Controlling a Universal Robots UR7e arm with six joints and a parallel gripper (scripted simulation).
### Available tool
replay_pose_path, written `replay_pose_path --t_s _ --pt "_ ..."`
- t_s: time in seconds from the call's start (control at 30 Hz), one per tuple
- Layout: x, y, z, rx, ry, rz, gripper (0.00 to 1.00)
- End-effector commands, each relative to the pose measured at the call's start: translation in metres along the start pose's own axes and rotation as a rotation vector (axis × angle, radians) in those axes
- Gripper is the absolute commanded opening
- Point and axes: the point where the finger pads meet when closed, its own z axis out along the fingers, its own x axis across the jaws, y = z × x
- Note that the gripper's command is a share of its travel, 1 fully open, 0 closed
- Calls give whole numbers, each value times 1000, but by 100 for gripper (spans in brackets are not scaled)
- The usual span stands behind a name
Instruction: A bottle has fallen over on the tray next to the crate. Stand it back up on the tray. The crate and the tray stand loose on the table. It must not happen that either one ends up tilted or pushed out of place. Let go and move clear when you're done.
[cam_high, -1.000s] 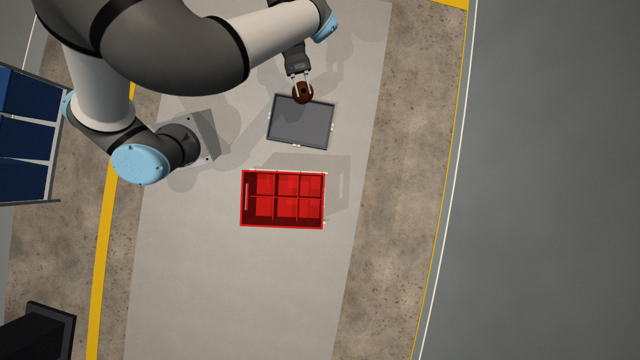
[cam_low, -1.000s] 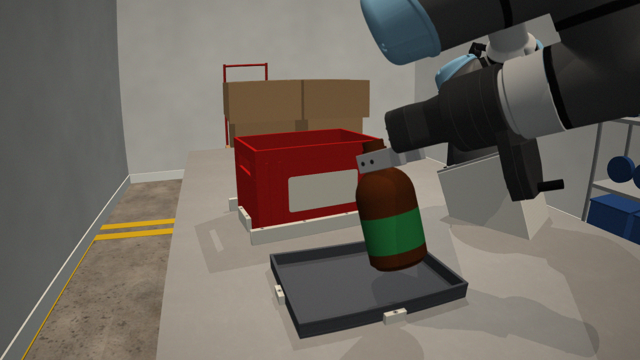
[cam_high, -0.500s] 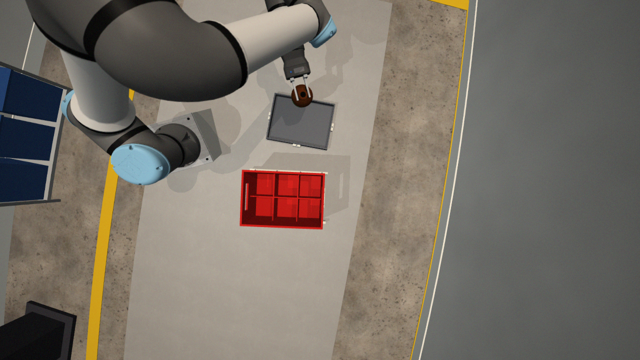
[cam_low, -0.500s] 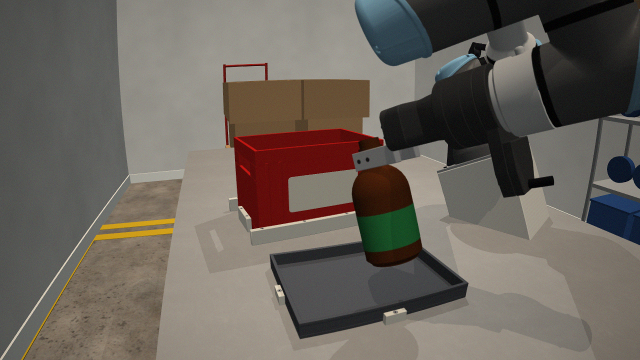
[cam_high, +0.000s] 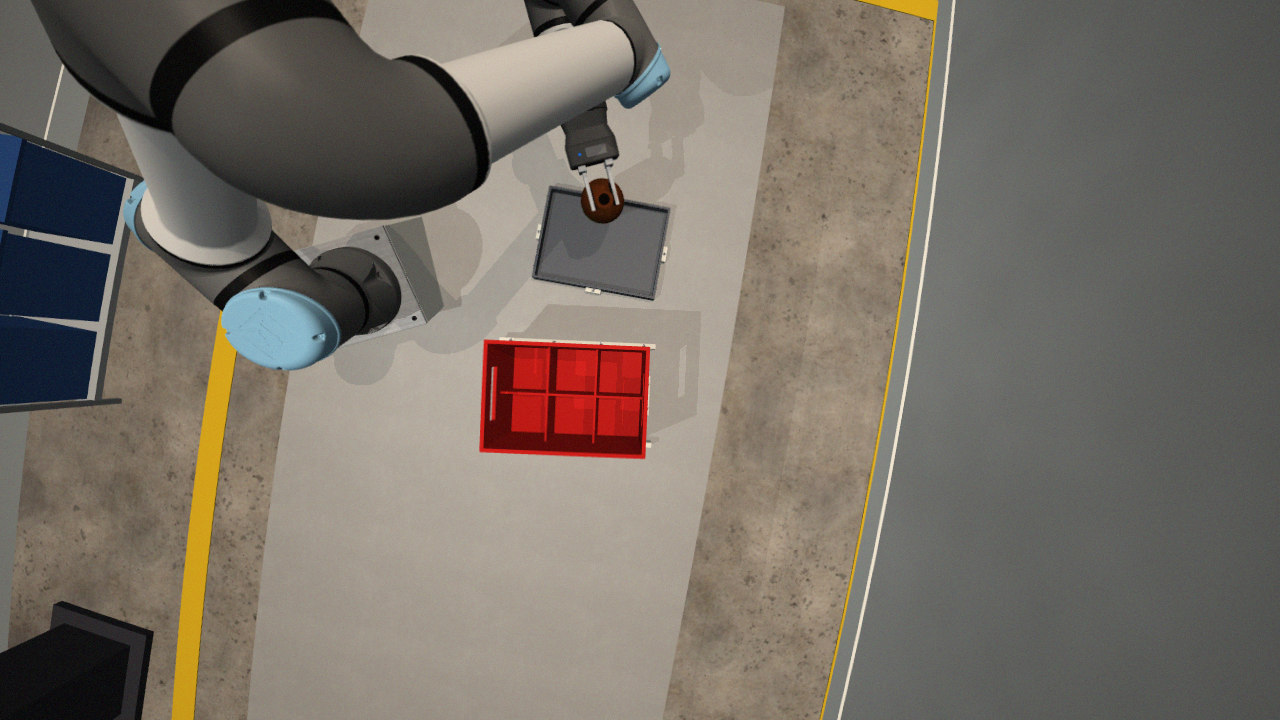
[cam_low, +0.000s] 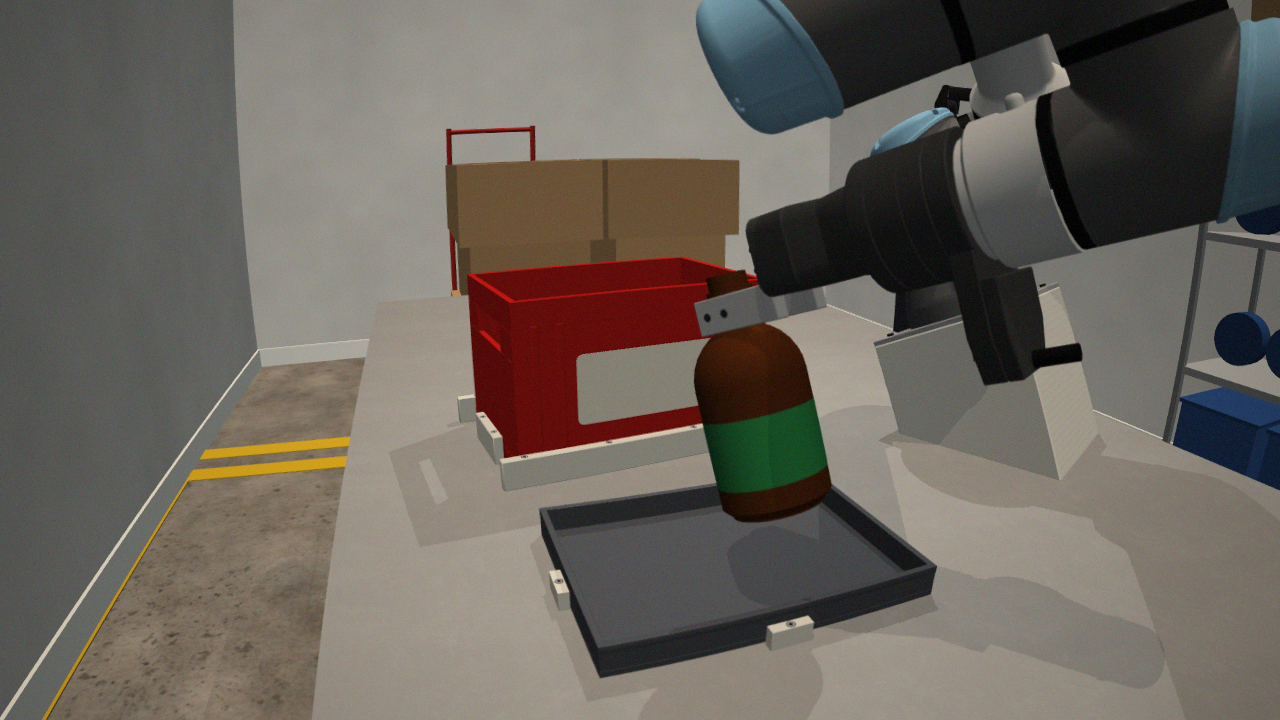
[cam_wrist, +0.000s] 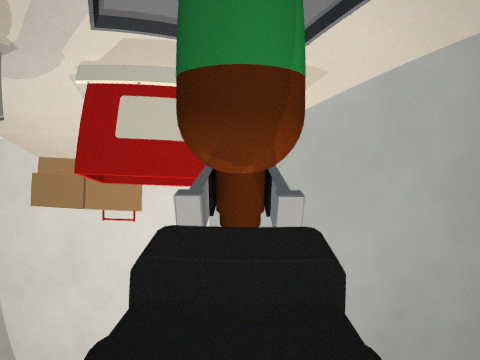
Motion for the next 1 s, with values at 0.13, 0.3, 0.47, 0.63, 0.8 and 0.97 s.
replay_pose_path --t_s 0.13,0.3,0.47,0.63,0.8,0.97 --pt "-4 3 7 0 0 1 0" --pt "-6 5 11 0 0 1 0" --pt "-6 5 13 0 0 1 0" --pt "-8 6 15 0 0 1 0" --pt "-8 6 16 0 0 1 0" --pt "-8 7 17 0 0 1 0"
